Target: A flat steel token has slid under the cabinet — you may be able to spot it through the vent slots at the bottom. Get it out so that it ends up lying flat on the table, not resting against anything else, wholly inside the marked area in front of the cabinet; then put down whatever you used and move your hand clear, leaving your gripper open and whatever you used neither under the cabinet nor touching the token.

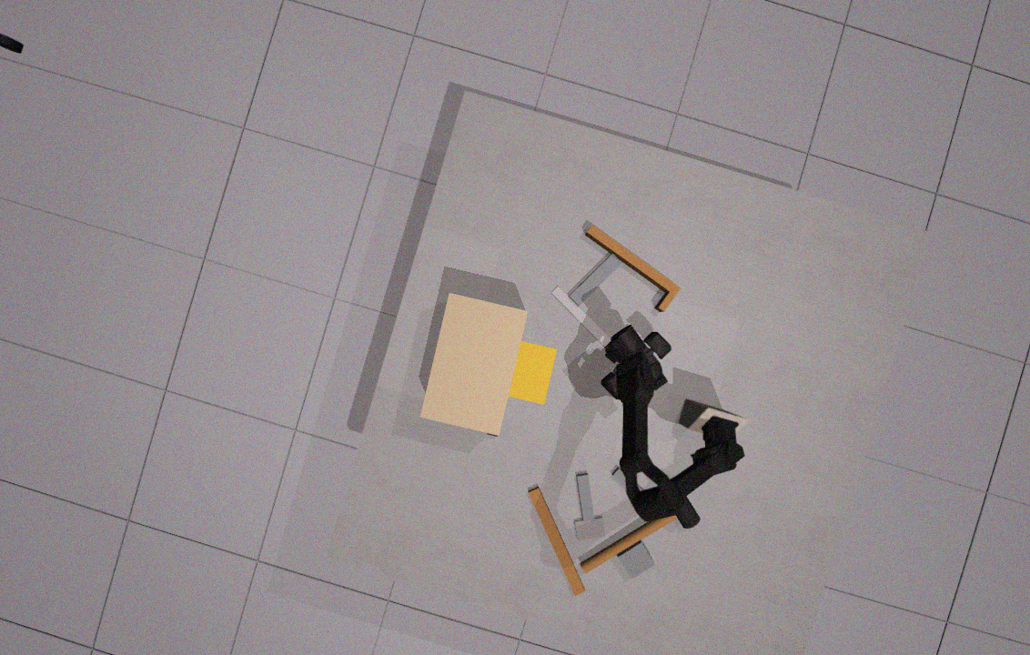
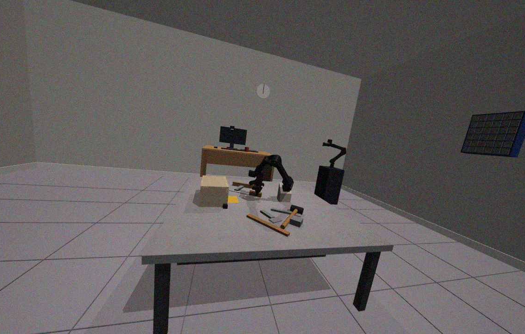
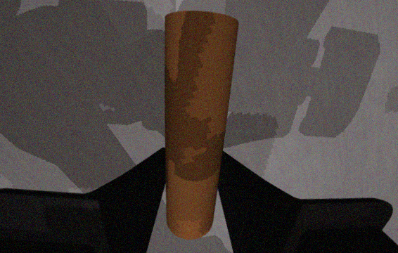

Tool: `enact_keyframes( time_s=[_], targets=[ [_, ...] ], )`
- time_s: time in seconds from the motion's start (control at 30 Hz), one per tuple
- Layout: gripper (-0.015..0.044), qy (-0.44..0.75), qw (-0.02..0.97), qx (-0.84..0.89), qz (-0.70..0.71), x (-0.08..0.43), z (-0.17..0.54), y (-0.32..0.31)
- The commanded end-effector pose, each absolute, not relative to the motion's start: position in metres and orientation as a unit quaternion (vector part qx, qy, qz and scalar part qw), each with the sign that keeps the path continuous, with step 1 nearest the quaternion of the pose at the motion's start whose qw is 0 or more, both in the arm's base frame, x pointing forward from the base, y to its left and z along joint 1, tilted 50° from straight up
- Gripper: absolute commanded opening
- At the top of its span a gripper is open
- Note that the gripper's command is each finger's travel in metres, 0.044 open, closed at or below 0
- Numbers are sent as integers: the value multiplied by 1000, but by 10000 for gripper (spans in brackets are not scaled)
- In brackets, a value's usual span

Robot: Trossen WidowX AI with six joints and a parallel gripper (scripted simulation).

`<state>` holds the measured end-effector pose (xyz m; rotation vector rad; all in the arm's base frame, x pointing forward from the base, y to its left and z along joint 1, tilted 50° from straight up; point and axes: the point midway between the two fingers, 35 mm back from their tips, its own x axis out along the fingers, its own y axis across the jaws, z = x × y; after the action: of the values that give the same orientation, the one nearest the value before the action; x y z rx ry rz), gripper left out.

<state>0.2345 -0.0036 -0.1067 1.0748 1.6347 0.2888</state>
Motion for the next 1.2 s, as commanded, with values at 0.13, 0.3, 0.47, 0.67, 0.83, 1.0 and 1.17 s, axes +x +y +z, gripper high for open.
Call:
enact_keyframes(
  time_s=[0.13, 0.3, 0.47, 0.67, 0.83, 1.0, 1.17],
  targets=[
    [0, 691, 549, 455, 115, 232, -110, -9],
    [0, 691, 549, 455, 115, 234, -110, -9],
    [0, 691, 549, 455, 115, 234, -111, -9],
    [0, 691, 549, 455, 115, 231, -112, -11],
    [0, 691, 552, 451, 120, 230, -113, -11],
    [0, 688, 561, 441, 133, 230, -113, -11],
    [0, 686, 569, 430, 146, 230, -113, -12]
  ],
)
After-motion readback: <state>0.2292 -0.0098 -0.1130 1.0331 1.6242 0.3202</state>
